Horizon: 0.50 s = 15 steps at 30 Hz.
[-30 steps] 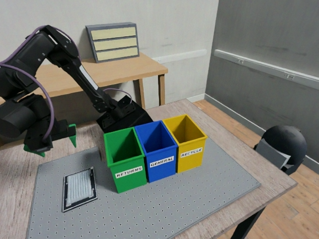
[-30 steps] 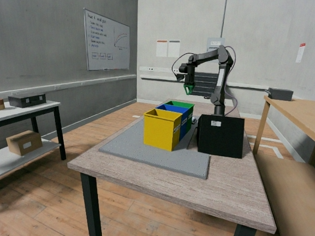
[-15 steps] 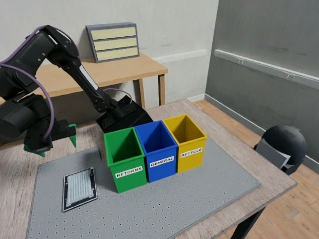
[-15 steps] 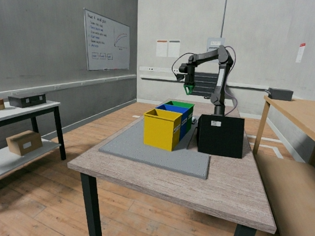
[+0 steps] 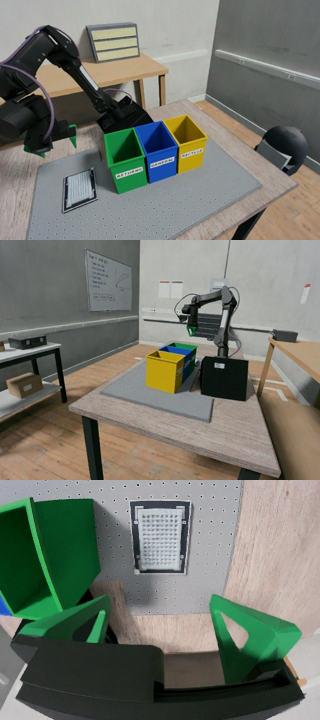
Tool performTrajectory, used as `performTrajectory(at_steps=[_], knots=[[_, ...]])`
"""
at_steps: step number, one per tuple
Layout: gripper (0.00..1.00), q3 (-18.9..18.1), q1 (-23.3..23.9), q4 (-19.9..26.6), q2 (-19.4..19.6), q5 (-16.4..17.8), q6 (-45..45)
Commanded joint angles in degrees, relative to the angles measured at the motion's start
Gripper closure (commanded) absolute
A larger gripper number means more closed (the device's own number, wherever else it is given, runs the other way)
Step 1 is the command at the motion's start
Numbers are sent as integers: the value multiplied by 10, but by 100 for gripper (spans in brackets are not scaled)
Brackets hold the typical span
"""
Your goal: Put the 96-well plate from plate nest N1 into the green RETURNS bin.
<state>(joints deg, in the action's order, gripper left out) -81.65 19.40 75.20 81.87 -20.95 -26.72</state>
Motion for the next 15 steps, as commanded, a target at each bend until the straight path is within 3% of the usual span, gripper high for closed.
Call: performTrajectory(at_steps=[1,15], knots=[[0,0,-11,-12,-15,6,5],[0,46,11,-55,-8,10,-16]])
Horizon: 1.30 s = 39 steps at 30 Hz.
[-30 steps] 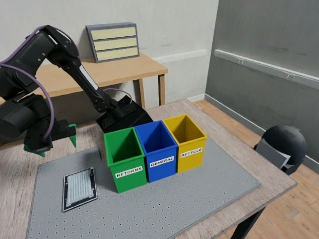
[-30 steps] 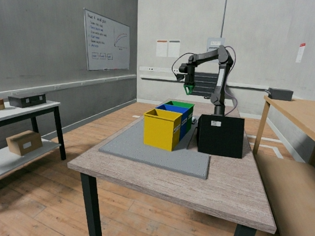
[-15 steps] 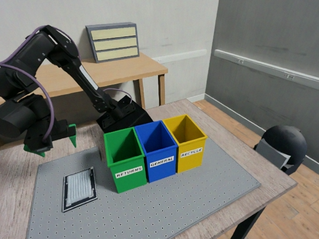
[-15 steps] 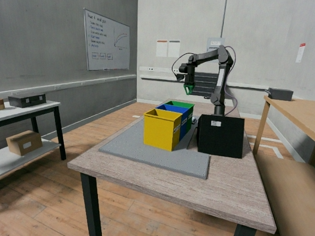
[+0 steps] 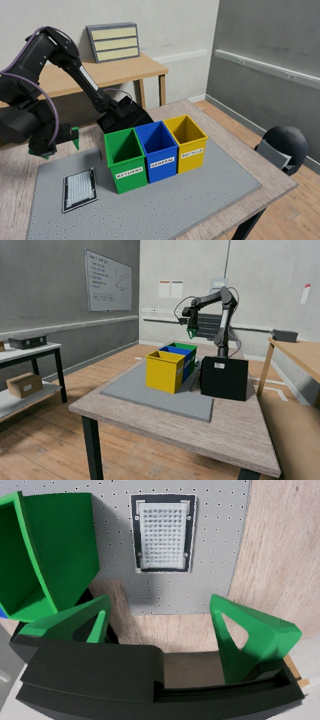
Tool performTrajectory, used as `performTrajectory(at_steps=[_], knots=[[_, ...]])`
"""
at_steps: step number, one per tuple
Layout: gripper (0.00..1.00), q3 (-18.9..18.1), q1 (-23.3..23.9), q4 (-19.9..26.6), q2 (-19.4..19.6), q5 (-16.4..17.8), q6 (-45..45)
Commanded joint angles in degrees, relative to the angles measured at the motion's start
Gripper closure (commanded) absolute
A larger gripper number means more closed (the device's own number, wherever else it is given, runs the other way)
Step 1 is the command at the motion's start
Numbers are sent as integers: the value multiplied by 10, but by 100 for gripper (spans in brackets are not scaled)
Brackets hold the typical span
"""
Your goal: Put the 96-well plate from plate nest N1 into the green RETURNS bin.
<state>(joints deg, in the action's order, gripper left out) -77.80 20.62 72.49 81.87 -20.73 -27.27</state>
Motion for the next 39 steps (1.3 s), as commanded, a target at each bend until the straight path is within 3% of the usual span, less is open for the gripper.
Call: performTrajectory(at_steps=[1,39], knots=[[0,11,3,-32,-7,8,-12],[0,100,46,-168,26,21,-56]])
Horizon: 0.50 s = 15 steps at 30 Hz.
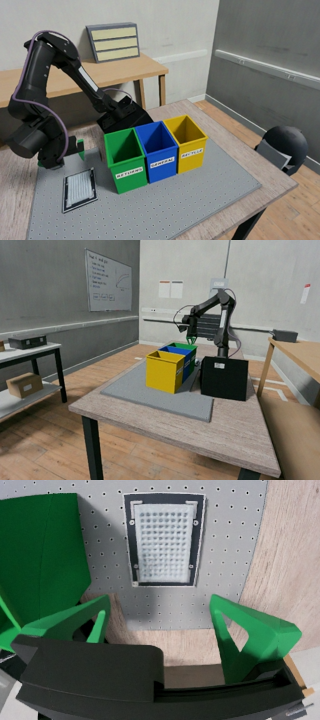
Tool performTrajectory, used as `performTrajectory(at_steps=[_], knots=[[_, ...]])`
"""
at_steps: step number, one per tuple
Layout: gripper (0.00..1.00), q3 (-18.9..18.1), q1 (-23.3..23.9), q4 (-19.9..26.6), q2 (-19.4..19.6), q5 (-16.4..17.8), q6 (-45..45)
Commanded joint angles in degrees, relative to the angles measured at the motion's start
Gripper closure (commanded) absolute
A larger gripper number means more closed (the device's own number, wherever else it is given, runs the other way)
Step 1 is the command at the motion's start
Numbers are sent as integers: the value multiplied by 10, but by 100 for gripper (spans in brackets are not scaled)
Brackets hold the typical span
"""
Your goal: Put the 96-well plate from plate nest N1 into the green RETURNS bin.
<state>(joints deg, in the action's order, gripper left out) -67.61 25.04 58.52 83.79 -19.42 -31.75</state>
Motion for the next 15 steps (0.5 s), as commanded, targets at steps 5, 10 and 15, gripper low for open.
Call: performTrajectory(at_steps=[5,10,15], knots=[[0,11,1,-38,8,9,-15],[0,28,12,-59,17,11,-20],[0,39,14,-86,15,12,-26]])
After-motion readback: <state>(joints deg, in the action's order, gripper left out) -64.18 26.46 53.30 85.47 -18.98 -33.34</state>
